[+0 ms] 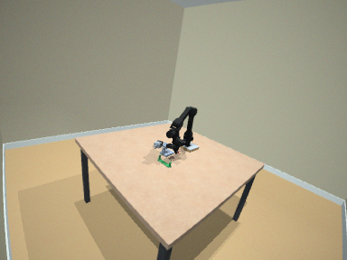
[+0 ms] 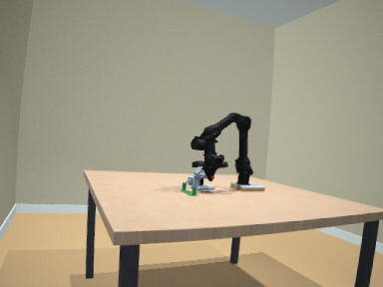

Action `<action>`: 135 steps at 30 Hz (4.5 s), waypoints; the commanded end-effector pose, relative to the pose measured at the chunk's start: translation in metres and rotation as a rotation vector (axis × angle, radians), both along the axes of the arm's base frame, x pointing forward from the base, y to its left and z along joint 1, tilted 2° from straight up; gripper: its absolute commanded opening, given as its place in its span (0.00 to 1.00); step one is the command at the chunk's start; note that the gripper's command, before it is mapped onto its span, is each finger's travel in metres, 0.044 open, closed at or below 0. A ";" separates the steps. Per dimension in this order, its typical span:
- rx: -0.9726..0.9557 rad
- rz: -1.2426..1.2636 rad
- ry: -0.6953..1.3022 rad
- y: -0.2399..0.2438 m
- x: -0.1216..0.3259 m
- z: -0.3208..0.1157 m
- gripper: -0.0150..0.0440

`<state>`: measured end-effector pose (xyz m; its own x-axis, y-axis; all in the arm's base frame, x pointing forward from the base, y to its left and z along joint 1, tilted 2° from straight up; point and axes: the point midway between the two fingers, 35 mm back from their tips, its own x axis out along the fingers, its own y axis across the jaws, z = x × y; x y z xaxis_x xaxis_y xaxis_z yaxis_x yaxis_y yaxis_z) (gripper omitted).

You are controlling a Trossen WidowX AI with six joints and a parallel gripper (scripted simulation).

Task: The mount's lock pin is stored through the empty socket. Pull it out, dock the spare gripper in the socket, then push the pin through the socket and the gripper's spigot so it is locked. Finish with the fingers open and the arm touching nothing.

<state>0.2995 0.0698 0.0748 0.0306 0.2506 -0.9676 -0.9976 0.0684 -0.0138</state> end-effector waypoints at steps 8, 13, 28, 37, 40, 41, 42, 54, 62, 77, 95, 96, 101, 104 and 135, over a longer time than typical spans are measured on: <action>-0.001 -0.003 0.002 0.009 0.002 0.001 0.25; -0.002 -0.003 0.004 0.013 0.002 0.001 0.25; -0.004 -0.003 0.010 0.026 0.003 0.003 0.25; -0.005 -0.004 0.010 0.034 0.003 0.005 0.25; -0.005 -0.004 0.010 0.036 0.004 0.006 0.25; -0.006 -0.004 0.011 0.037 0.004 0.006 0.25; -0.006 -0.004 0.011 0.039 0.004 0.007 0.25; -0.008 -0.004 0.013 0.049 0.004 0.010 0.25; -0.006 -0.001 0.014 0.049 0.004 0.018 0.25; -0.006 -0.002 0.021 0.048 0.003 0.026 0.25; -0.004 -0.025 0.017 0.061 0.055 0.039 0.25; -0.004 -0.026 0.017 0.062 0.058 0.039 0.25; -0.004 -0.033 0.016 0.066 0.073 0.041 0.25; -0.003 -0.037 0.015 0.068 0.081 0.041 0.25; 0.002 -0.058 0.008 0.078 0.123 0.023 0.25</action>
<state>0.4227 0.1479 0.1029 0.0387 0.2513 -0.9671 -0.9924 0.1225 -0.0079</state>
